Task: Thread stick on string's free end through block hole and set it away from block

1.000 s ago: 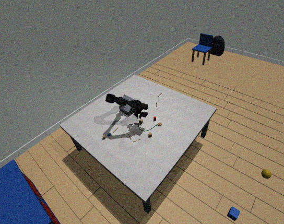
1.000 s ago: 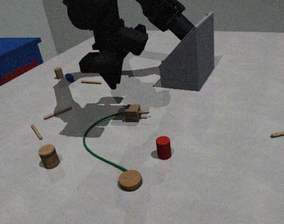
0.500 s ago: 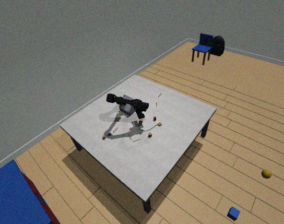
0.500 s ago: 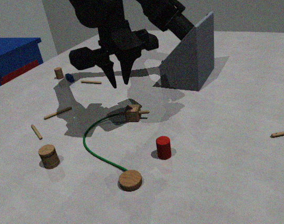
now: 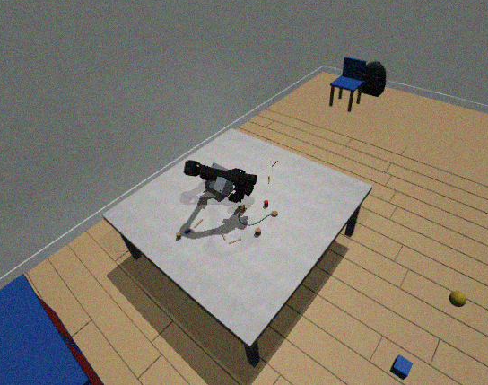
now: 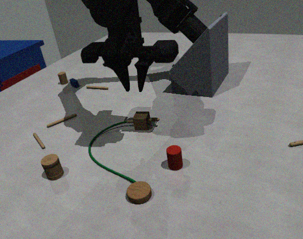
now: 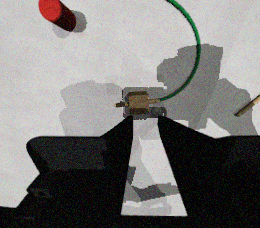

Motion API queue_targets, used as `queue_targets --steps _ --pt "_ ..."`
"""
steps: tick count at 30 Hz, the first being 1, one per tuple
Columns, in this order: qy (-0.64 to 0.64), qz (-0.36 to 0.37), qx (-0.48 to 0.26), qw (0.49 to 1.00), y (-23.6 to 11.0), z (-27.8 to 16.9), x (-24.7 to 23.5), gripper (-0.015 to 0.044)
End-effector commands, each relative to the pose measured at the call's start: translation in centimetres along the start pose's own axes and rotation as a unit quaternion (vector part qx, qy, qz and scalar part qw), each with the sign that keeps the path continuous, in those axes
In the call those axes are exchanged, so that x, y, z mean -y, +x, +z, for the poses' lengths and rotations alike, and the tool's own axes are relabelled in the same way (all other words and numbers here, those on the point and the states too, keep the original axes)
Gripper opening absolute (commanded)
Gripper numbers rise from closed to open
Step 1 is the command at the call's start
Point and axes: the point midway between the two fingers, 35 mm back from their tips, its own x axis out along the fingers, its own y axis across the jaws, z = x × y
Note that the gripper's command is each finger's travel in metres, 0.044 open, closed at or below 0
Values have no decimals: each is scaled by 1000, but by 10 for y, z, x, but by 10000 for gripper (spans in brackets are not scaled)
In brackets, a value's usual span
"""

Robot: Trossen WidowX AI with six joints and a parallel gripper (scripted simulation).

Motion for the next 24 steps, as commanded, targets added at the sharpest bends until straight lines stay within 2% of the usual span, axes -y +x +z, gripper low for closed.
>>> queue_targets --steps 1,7,14,24 --pt "383 6 -14 924 2 -5 -18 122" --pt "529 5 -17 849 2 -6 -24 122" --pt "676 1 -19 736 1 -7 -29 122" --pt "684 1 -19 729 1 -7 -29 122"
